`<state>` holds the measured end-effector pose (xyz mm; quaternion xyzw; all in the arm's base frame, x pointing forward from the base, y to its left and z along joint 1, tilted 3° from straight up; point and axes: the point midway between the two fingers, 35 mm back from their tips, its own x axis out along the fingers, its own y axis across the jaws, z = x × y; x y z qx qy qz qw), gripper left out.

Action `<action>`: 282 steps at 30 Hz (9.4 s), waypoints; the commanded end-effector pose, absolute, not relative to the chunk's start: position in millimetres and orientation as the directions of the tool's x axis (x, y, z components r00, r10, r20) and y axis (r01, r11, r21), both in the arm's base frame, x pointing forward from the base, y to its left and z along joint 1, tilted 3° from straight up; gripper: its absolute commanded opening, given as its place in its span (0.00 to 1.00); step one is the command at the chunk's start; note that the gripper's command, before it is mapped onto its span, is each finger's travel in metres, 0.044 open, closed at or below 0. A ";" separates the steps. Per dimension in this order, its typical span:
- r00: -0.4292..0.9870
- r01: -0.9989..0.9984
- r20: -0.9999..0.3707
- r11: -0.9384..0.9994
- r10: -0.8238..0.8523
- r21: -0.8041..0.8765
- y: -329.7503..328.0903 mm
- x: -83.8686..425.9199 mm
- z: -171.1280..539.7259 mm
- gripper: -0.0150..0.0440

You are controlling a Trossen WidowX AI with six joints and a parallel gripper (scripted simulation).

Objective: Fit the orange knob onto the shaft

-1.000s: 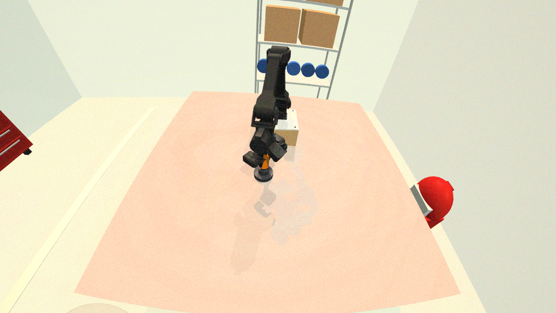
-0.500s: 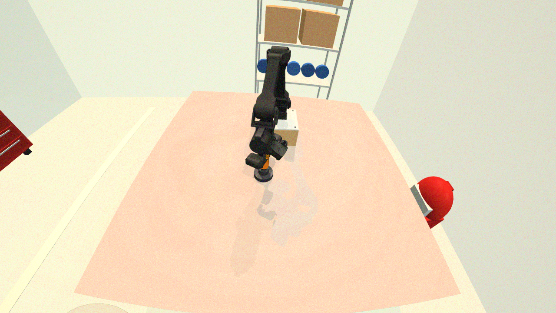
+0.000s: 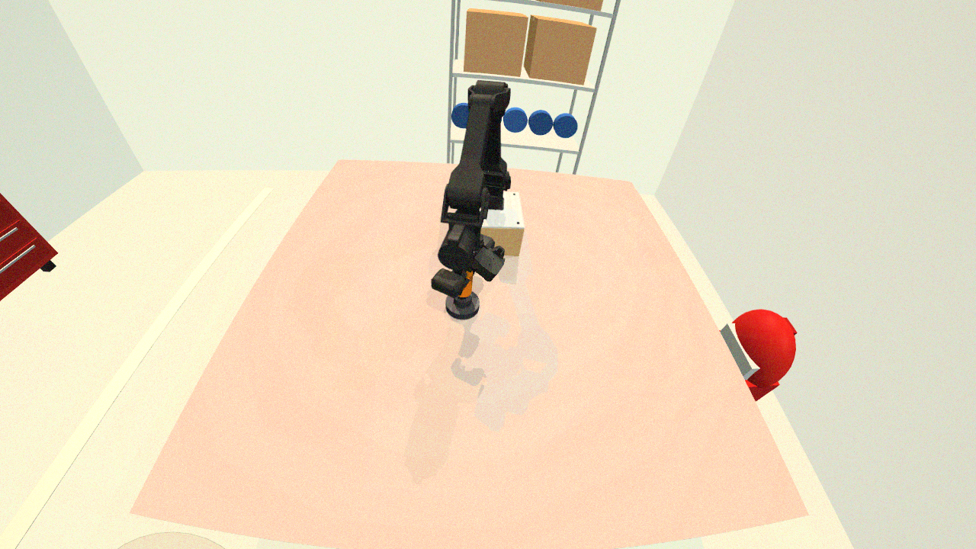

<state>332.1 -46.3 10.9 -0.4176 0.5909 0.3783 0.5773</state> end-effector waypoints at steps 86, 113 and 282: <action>0.017 -0.987 -0.998 0.160 -0.061 -0.027 -46.8 331.5 12.6 0.25; 0.017 -0.999 -0.998 -0.048 -0.061 -0.014 -47.2 333.6 10.0 0.25; 0.017 -0.633 -0.998 -0.773 -0.061 0.036 -47.0 325.1 9.8 0.25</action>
